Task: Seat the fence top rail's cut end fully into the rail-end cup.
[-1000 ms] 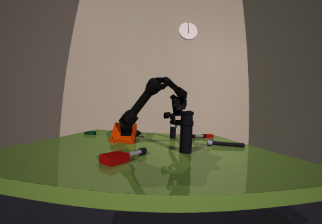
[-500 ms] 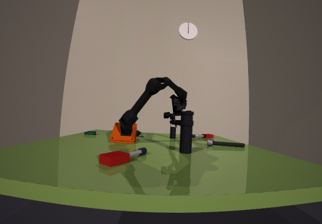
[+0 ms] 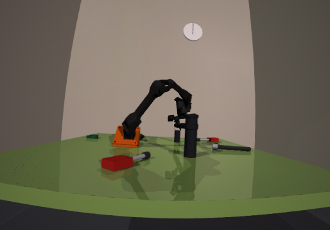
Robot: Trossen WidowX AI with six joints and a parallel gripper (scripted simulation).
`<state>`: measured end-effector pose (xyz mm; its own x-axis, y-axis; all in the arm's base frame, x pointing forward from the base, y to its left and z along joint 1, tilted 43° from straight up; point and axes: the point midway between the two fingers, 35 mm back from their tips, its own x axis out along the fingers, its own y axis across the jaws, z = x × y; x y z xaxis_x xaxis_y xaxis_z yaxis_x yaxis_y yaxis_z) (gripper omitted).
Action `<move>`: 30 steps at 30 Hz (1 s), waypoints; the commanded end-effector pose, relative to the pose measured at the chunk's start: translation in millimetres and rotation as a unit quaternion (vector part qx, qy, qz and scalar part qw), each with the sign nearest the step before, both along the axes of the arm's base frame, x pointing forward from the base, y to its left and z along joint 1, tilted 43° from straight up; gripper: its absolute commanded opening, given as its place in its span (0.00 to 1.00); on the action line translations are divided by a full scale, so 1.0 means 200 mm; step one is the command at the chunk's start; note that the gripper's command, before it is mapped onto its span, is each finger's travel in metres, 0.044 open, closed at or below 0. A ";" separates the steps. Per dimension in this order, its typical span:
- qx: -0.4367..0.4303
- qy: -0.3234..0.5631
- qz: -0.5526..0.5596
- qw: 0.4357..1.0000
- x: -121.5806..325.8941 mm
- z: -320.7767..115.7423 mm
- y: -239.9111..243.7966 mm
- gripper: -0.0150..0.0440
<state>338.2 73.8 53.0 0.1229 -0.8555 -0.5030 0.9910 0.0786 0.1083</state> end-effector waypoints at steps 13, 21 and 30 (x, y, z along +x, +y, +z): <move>-0.006 -0.001 0.004 1.000 0.01 0.02 0.00 0.25; -0.007 -0.001 0.004 1.000 0.02 0.03 0.00 0.25; -0.007 -0.001 0.004 1.000 0.02 0.03 0.00 0.25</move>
